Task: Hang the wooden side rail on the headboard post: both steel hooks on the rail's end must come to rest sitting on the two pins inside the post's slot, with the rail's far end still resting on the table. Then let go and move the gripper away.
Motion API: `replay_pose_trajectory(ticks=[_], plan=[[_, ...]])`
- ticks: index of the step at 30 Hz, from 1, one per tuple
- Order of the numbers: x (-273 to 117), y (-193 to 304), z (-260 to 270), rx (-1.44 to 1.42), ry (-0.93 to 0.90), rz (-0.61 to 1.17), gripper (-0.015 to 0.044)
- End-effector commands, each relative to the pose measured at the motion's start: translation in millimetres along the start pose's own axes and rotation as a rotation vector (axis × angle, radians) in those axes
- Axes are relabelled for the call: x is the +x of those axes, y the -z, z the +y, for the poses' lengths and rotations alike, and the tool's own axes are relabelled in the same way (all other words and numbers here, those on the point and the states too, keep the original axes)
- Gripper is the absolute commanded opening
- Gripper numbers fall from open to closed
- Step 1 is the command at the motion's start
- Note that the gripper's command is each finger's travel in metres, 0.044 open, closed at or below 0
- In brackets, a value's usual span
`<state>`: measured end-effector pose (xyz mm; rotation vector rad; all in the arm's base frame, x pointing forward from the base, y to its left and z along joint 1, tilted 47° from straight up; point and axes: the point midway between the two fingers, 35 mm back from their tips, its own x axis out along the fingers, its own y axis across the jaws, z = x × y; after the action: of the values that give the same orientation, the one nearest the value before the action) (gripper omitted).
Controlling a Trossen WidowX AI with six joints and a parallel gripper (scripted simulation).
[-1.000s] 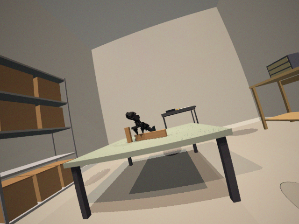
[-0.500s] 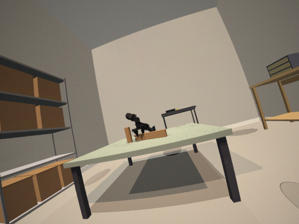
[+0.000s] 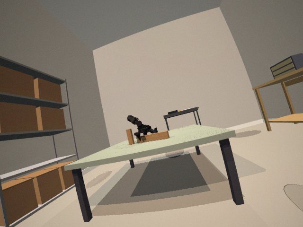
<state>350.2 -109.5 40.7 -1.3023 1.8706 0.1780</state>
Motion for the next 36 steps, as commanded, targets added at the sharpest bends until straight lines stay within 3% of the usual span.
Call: replay_pose_trajectory(ticks=[1,13,18,21,36], plan=[[3.7,1.7,2.0,-0.01,-0.001,0.009,0.0414],[3.7,1.7,2.0,-0.01,-0.001,0.009,0.0099],[3.7,1.7,2.0,-0.01,-0.001,0.009,0.0065],[3.7,1.7,2.0,-0.01,-0.001,0.009,0.0],[2.6,0.0,2.7,-0.084,-0.002,0.009,0.0]])
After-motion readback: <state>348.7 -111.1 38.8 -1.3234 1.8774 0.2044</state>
